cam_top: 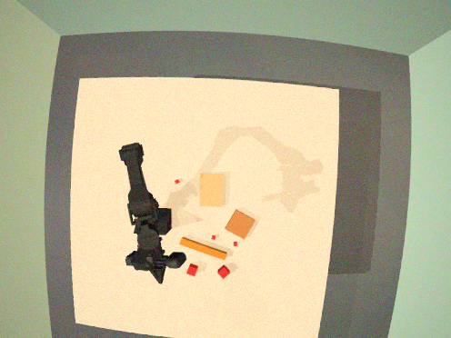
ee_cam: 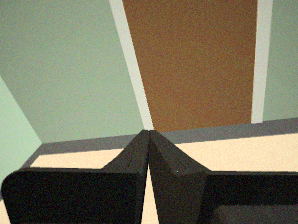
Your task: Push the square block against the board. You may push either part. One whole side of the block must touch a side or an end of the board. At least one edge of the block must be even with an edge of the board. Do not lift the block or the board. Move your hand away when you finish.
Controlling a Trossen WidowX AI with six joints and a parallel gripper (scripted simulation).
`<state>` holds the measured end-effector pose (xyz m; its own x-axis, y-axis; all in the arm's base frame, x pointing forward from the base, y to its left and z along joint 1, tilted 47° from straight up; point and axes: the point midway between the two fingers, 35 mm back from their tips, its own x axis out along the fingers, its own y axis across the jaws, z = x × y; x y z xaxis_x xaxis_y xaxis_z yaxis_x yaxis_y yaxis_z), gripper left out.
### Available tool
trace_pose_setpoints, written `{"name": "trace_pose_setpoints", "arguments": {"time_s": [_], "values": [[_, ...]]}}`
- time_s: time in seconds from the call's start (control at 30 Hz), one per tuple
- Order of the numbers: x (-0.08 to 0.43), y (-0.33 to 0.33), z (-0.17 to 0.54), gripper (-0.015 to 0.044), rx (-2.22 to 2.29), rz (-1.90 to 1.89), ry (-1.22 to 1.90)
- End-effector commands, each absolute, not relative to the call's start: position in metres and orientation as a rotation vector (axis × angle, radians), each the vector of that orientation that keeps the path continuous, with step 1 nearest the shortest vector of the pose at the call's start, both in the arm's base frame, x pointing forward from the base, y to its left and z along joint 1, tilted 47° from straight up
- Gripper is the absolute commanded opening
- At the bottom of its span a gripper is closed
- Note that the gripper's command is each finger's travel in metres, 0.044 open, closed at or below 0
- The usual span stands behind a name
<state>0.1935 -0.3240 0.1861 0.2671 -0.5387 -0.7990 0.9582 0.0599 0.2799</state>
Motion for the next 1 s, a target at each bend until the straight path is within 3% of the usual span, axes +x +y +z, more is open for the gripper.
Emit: {"name": "trace_pose_setpoints", "arguments": {"time_s": [0.0,0.97], "values": [[0.204,-0.316,0.175,0.0000,0.885,-1.157,0.658],[0.280,-0.225,0.097,0.0000,0.430,-0.355,1.190]]}}
